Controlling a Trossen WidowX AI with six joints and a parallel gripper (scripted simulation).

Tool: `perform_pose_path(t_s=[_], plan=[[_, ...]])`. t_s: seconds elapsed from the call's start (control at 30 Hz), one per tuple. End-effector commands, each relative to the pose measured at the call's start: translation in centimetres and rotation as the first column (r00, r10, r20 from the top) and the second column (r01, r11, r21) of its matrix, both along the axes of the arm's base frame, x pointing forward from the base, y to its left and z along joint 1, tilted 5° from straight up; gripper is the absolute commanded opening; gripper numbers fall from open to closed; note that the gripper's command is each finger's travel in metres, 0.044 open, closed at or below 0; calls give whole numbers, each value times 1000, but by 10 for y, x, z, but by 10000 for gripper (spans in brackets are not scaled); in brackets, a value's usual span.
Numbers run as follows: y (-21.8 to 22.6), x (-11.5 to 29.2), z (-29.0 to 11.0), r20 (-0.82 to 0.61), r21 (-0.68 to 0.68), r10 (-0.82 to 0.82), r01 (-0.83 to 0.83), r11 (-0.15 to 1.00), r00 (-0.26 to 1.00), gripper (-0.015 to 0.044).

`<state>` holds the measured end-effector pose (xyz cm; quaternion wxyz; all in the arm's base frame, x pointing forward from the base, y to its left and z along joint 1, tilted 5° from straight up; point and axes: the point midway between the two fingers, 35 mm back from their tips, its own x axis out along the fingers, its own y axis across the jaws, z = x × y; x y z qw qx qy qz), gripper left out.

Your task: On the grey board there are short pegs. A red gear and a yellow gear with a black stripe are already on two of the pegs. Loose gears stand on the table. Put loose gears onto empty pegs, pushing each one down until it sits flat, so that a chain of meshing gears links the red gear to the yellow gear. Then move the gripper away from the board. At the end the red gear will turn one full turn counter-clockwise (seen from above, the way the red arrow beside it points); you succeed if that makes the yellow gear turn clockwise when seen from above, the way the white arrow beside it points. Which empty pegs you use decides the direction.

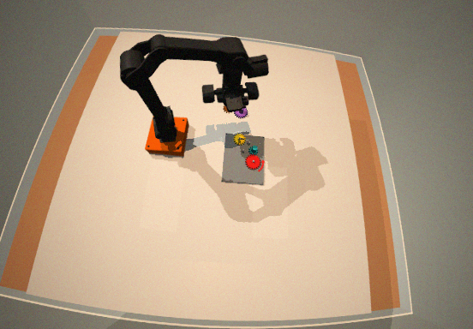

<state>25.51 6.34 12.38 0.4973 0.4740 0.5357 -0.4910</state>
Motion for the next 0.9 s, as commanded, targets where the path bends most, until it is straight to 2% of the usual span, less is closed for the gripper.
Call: perform_pose_path(t_s=[0.0, 0.2, 0.87], plan=[[-1, -1, 9, 4, 2, 2, -2, 1000, 1000, 0], [-2, -2, 15, 4, 1, 1, -1, 1000, 1000, 0], [-34, 39, -17, 9, -2, 1, -1, 1000, 1000, 0]])
